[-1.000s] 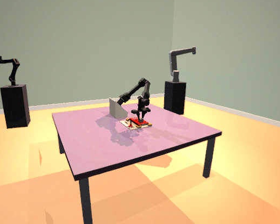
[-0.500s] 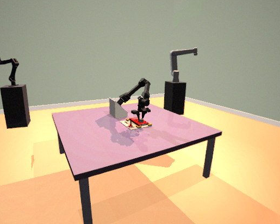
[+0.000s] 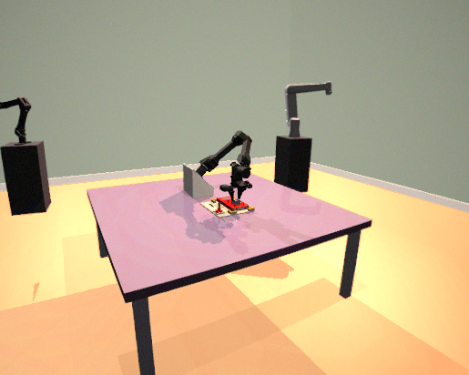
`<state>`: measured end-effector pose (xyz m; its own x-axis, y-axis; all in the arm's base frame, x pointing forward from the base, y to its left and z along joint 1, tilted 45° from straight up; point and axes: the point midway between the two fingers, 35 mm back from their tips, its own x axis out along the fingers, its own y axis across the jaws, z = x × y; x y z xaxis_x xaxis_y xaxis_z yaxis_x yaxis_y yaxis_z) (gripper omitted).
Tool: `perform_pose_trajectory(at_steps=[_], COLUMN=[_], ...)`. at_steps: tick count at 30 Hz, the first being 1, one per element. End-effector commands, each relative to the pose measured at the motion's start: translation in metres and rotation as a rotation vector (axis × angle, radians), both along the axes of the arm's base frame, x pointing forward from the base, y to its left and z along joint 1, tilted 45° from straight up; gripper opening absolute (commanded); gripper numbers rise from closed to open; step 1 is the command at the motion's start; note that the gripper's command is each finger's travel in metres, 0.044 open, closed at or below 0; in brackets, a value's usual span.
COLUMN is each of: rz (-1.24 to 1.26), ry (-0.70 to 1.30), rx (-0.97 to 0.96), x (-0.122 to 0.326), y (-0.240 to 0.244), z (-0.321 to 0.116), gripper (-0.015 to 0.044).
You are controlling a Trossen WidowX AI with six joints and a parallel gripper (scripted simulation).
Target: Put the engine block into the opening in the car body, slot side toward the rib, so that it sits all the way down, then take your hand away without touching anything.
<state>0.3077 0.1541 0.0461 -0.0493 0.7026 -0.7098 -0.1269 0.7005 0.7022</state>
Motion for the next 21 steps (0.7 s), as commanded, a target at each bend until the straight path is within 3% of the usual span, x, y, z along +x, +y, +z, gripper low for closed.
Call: perform_pose_trajectory(at_steps=[1, 13, 21], rz=[-0.002, -0.001, -0.001], ry=[0.005, 0.005, 0.0], rx=[0.0, 0.001, 0.0], x=[-0.0009, -0.0011, 0.0], y=[0.0008, 0.0022, 0.0013], z=[-0.0015, -0.0031, -0.0017], gripper=[0.0158, 0.0158, 0.0368])
